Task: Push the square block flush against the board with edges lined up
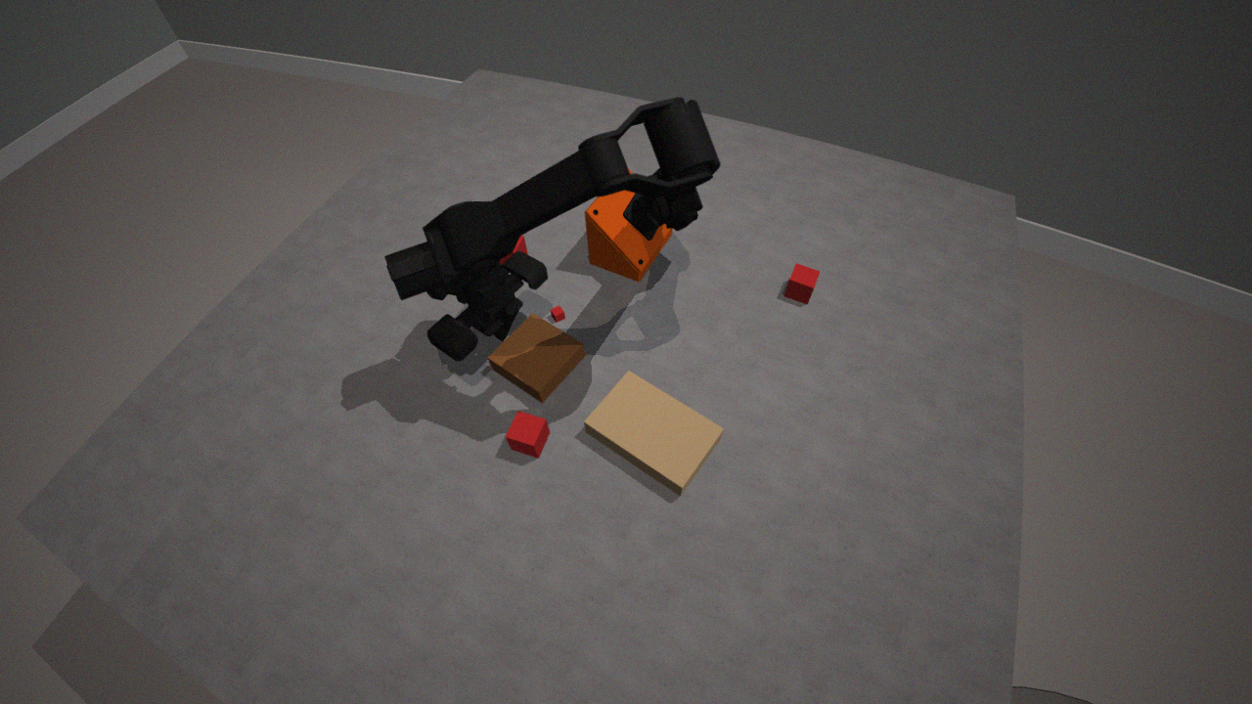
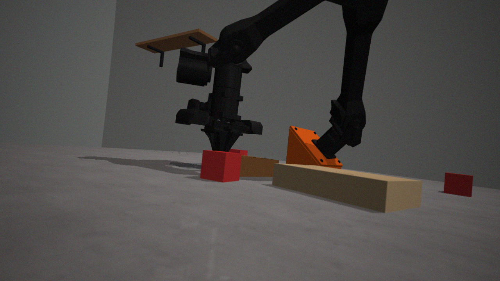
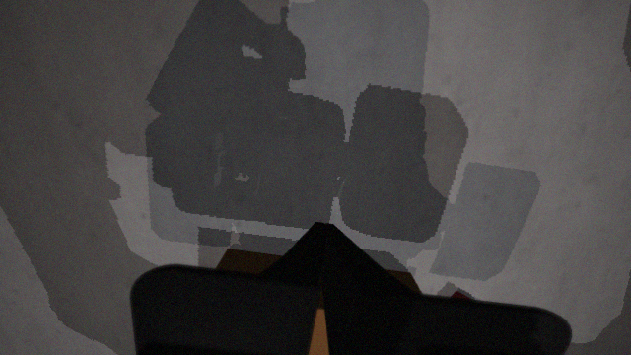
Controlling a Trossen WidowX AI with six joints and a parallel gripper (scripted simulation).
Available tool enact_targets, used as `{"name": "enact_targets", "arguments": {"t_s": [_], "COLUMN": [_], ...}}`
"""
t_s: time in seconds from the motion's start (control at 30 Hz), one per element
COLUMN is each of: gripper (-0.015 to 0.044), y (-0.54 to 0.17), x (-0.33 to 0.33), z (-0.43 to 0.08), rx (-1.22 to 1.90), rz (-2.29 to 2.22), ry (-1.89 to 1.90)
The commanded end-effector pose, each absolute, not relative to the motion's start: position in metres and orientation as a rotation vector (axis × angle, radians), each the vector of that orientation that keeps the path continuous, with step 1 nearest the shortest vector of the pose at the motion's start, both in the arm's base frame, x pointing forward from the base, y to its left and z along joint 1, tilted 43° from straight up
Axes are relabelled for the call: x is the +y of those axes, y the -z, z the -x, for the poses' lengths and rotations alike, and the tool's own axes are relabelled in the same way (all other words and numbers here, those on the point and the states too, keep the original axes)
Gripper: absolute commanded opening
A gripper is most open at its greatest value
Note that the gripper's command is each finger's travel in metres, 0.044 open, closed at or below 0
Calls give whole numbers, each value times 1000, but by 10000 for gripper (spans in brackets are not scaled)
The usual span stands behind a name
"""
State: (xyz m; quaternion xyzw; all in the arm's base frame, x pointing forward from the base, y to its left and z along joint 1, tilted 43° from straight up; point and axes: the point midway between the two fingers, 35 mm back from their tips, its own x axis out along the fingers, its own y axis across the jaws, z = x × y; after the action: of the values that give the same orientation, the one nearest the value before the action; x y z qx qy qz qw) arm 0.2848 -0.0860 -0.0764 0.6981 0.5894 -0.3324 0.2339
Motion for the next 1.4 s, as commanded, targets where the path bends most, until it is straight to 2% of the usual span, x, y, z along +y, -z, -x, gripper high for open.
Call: {"name": "enact_targets", "arguments": {"t_s": [0.0, 1.37], "gripper": [0, 0], "y": [73, 29], "x": [-79, -32], "z": [-285, -298], "rx": [1624, 1628], "rz": [-1921, -1924], "ry": [916, 913]}}
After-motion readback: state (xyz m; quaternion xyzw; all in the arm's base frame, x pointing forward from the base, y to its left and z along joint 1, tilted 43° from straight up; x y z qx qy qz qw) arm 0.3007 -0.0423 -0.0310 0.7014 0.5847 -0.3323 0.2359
